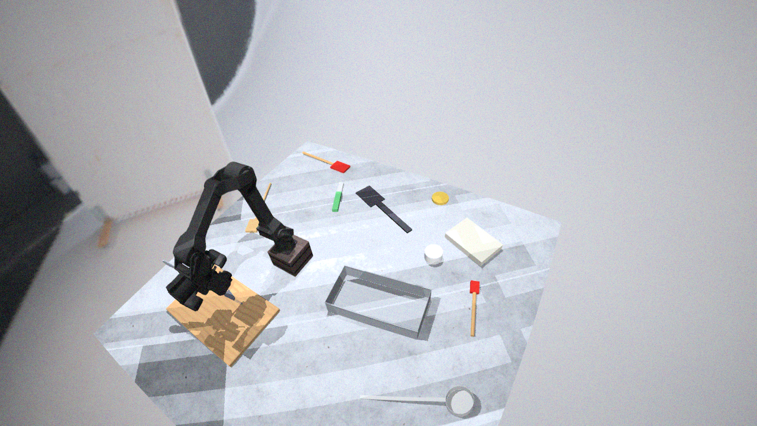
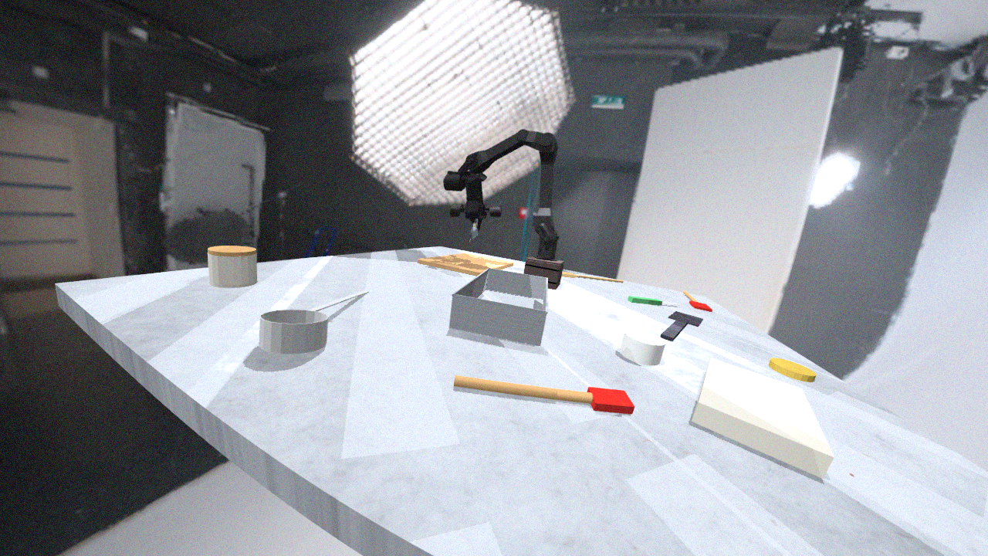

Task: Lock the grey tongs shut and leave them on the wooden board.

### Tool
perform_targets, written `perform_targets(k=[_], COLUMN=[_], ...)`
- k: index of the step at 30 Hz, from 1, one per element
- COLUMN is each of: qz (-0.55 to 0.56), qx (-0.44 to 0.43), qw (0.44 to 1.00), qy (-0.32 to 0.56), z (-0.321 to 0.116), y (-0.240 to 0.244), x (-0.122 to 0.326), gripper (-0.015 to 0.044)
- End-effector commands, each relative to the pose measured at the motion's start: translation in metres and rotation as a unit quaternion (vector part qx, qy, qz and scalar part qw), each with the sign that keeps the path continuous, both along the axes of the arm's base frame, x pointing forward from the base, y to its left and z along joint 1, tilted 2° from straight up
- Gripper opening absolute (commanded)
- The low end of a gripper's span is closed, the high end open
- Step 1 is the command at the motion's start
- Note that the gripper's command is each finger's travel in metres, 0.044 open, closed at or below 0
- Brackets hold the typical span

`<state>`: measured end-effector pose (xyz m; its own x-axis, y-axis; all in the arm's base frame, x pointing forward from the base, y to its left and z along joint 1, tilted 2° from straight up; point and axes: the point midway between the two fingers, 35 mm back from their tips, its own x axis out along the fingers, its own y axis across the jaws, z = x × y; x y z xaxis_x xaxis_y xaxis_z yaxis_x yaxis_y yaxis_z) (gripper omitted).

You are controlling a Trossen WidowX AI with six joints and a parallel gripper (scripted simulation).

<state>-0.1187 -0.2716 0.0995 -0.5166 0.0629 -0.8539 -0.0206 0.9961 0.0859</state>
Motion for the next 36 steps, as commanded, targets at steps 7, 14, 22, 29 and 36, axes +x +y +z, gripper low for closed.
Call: perform_targets(k=[7,14,22,29,36], qz=[0.004,0.015,0.016,0.016,0.016], qx=[-0.016,-0.048,-0.05,-0.05,-0.05], qw=[0.988,0.968,0.968,0.968,0.968], qy=[-0.153,-0.245,-0.247,-0.247,-0.247], z=[0.013,0.028,0.028,0.023,0.012], y=[-0.004,-0.007,-0.007,-0.008,-0.01], x=[-0.007,-0.011,-0.011,-0.012,-0.013], gripper=[-0.015,-0.015,-0.015,-0.015,-0.015])
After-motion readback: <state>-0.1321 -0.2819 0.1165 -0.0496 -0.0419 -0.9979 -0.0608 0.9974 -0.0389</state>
